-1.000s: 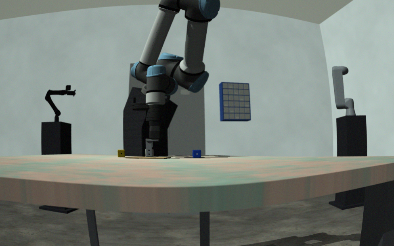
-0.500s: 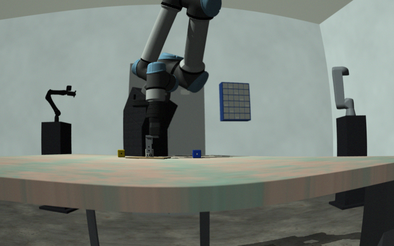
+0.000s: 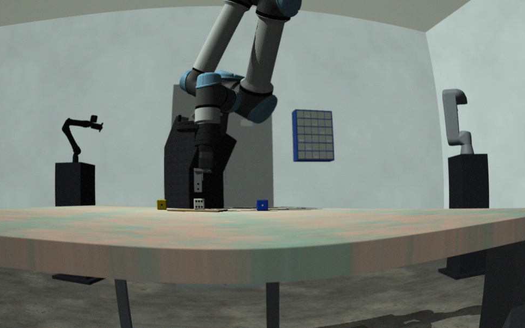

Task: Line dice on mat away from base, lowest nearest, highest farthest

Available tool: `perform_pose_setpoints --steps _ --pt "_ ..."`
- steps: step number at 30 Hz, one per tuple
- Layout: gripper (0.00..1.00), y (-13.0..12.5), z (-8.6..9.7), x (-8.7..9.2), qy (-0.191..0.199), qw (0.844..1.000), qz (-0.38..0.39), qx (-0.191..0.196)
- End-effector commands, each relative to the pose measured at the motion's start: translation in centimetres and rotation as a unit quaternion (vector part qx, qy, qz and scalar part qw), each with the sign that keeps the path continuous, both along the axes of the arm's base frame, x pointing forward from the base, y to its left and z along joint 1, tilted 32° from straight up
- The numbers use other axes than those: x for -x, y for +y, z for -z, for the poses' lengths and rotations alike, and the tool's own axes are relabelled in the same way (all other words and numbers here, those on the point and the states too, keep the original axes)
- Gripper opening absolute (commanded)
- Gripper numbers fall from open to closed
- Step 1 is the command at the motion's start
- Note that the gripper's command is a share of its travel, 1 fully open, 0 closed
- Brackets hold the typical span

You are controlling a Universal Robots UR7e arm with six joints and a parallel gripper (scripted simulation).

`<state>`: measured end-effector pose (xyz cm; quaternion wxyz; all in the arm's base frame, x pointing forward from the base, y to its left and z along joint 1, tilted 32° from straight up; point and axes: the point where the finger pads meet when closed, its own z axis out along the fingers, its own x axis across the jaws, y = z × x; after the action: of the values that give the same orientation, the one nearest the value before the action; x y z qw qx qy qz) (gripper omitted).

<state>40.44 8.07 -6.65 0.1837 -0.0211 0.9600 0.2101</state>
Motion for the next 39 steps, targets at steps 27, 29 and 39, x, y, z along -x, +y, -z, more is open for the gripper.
perform_pose_setpoints --steps 27,29,39 --pt "0.87 -1.8 -3.8 1.5 -0.001 1.000 0.000 0.000" --pt "0.87 -1.8 -3.8 1.5 -0.001 1.000 0.000 0.000" --pt "1.00 -1.8 -3.8 1.5 -0.001 1.000 0.000 0.000"
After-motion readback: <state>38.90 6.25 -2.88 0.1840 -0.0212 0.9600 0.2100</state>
